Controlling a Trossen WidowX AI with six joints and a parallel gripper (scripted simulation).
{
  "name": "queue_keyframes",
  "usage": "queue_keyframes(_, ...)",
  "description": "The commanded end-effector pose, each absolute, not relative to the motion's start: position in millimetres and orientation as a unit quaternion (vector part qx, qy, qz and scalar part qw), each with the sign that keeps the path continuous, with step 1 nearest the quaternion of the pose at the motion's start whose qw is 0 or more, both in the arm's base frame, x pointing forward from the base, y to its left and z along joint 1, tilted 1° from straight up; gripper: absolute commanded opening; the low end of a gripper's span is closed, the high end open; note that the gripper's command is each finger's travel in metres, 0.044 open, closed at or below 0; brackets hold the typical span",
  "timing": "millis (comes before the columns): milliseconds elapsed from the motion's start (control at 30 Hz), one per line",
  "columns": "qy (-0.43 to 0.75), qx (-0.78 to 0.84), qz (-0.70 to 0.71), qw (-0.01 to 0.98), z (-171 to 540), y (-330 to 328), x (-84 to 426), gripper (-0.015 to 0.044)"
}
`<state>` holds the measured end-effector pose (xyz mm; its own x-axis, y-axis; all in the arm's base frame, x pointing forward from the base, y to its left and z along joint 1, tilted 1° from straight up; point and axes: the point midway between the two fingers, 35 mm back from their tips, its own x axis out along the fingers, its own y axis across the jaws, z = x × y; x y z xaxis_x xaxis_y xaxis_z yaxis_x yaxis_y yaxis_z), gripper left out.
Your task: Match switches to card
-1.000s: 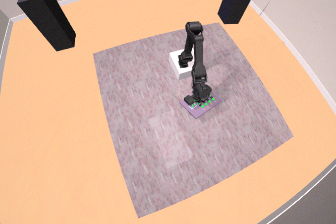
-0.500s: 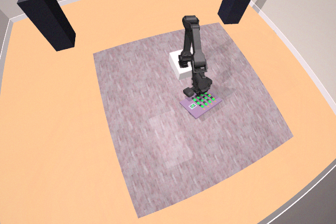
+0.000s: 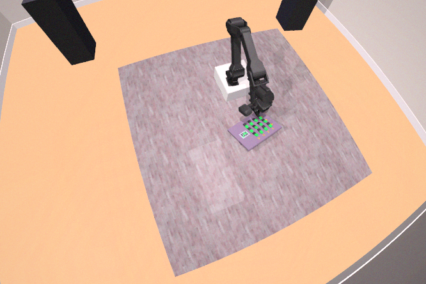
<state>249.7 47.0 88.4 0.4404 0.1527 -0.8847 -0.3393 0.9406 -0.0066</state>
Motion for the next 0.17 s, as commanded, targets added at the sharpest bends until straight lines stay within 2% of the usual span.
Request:
queue_keyframes(0, 0.509, -0.091, 0.143, 0.844, 88.4, 46.5, 249.1, 0.0000)
queue_keyframes(133, 0.509, -0.091, 0.143, 0.844, 88.4, 46.5, 249.1, 0.0000)
